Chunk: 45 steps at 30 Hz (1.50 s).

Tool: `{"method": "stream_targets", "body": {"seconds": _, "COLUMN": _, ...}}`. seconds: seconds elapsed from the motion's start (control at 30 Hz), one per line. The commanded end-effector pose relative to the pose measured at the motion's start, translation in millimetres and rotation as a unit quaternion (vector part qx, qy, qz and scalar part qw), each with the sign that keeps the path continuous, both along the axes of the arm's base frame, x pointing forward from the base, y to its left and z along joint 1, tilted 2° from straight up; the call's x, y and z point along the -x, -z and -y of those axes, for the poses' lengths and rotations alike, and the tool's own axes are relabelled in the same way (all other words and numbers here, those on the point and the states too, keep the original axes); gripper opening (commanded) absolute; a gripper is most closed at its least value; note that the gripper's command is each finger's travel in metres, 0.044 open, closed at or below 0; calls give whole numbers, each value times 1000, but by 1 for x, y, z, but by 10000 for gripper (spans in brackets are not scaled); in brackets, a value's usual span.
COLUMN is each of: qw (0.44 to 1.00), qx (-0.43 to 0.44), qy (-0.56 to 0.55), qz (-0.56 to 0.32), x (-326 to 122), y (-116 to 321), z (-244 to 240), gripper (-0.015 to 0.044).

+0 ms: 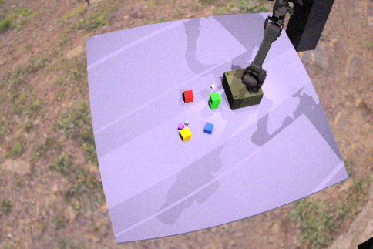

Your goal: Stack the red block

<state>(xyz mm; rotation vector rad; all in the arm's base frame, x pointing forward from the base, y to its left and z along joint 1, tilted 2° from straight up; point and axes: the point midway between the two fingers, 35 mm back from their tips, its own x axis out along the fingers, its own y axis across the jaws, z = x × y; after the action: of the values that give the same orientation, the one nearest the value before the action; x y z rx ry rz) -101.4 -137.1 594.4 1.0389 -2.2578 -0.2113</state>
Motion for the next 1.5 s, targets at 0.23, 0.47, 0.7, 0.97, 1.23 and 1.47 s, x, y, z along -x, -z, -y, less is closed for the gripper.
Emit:
{"method": "stream_targets", "body": {"seconds": 0.23, "qw": 993, "qx": -106, "qy": -28, "qz": -37, "x": 6, "y": 30, "z": 51, "gripper": 440}}
{"method": "stream_targets", "body": {"seconds": 0.47, "qw": 968, "qx": -216, "qy": -72, "qz": -101, "x": -6, "y": 68, "z": 107, "gripper": 440}}
{"method": "stream_targets", "body": {"seconds": 0.7, "qw": 923, "qx": -310, "qy": -125, "qz": -190, "x": -36, "y": 109, "z": 155, "gripper": 440}}
{"method": "stream_targets", "body": {"seconds": 0.97, "qw": 845, "qx": -387, "qy": -191, "qz": -316, "x": -89, "y": 157, "z": 196, "gripper": 440}}
{"method": "stream_targets", "body": {"seconds": 1.23, "qw": 732, "qx": -430, "qy": -263, "qz": -457, "x": -156, "y": 212, "z": 220, "gripper": 440}}
{"method": "stream_targets", "body": {"seconds": 1.47, "qw": 623, "qx": -432, "qy": -319, "qz": -568, "x": -218, "y": 259, "z": 222, "gripper": 440}}
